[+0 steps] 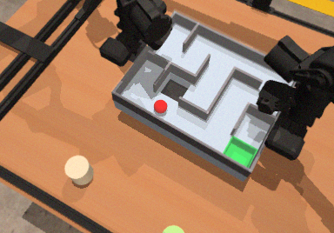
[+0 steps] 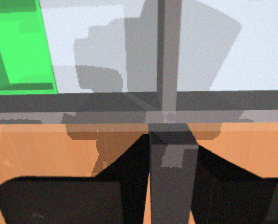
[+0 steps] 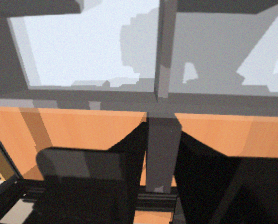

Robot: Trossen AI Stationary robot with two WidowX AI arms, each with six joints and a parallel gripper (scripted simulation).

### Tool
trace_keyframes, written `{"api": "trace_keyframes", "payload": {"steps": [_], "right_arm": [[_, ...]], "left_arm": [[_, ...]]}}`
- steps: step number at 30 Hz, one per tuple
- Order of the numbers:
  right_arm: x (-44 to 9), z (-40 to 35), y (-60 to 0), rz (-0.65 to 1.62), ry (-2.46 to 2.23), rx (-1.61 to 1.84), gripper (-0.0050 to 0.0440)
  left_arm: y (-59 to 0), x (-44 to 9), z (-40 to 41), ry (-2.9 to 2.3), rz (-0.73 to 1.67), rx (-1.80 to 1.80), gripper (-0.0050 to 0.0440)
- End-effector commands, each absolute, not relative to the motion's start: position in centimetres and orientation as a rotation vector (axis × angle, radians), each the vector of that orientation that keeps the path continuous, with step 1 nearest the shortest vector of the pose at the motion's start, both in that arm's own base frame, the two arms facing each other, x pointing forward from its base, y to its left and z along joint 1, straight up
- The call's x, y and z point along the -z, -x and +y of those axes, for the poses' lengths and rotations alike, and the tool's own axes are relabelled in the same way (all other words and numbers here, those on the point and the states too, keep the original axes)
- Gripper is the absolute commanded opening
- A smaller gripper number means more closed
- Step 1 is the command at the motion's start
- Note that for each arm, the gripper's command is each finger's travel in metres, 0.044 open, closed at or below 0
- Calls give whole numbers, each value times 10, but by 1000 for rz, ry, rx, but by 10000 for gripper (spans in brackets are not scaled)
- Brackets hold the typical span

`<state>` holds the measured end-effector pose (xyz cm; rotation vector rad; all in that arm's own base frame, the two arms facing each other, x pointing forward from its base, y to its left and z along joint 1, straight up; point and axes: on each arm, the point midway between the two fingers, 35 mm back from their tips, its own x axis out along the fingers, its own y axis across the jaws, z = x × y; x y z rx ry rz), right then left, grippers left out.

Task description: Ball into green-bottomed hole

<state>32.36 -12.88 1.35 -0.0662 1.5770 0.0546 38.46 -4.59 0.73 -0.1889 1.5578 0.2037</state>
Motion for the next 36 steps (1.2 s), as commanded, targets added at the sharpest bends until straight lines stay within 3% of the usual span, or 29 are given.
{"api": "trace_keyframes", "payload": {"steps": [1,36], "right_arm": [[-6,-129,-317,1554,58,-63,20],[-20,-128,-320,1622,68,-55,20]], "left_arm": [[-391,-17,-46,200,1578,-194,20],[-388,-4,-47,186,1511,-206,20]]}}
